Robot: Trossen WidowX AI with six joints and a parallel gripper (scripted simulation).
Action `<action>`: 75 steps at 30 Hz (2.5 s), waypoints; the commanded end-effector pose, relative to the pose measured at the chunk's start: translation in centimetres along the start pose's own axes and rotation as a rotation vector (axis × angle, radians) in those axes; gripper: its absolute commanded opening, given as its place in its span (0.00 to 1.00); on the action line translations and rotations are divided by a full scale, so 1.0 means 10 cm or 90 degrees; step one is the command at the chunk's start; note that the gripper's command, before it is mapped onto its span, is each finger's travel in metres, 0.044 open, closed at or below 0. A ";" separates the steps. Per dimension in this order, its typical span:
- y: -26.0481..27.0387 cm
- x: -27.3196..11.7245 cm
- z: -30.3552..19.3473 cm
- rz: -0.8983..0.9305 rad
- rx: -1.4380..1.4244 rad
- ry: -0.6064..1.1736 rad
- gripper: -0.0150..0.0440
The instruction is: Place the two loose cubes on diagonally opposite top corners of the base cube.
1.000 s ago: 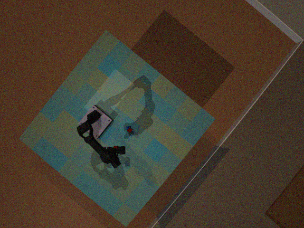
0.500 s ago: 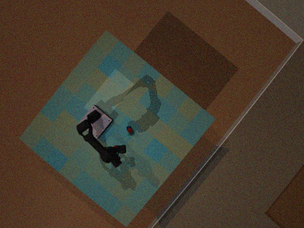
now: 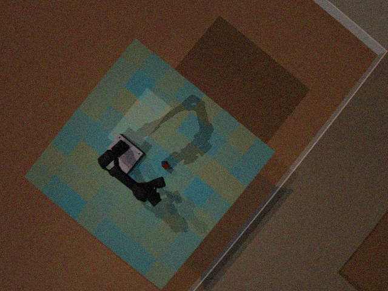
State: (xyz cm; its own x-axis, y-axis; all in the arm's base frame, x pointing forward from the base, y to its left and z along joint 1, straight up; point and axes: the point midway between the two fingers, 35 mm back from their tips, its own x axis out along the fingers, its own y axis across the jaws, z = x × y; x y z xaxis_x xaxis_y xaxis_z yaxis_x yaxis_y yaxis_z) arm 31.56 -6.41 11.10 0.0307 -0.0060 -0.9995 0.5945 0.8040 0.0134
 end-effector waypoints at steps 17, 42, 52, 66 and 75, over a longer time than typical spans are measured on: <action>0.41 0.03 -0.43 0.007 -0.169 0.005 0.43; 0.80 0.08 -1.01 0.008 -0.370 0.004 0.43; 0.84 0.16 -1.10 0.008 -0.398 0.003 0.43; 0.84 0.39 -1.11 0.008 -0.398 0.003 0.43; 0.84 0.40 -1.11 0.008 -0.398 0.003 0.43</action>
State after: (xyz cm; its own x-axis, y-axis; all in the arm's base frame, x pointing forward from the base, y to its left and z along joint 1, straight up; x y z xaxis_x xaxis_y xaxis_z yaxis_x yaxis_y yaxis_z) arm 27.75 6.98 7.10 0.0304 0.0098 -0.9995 0.0149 0.9998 0.0102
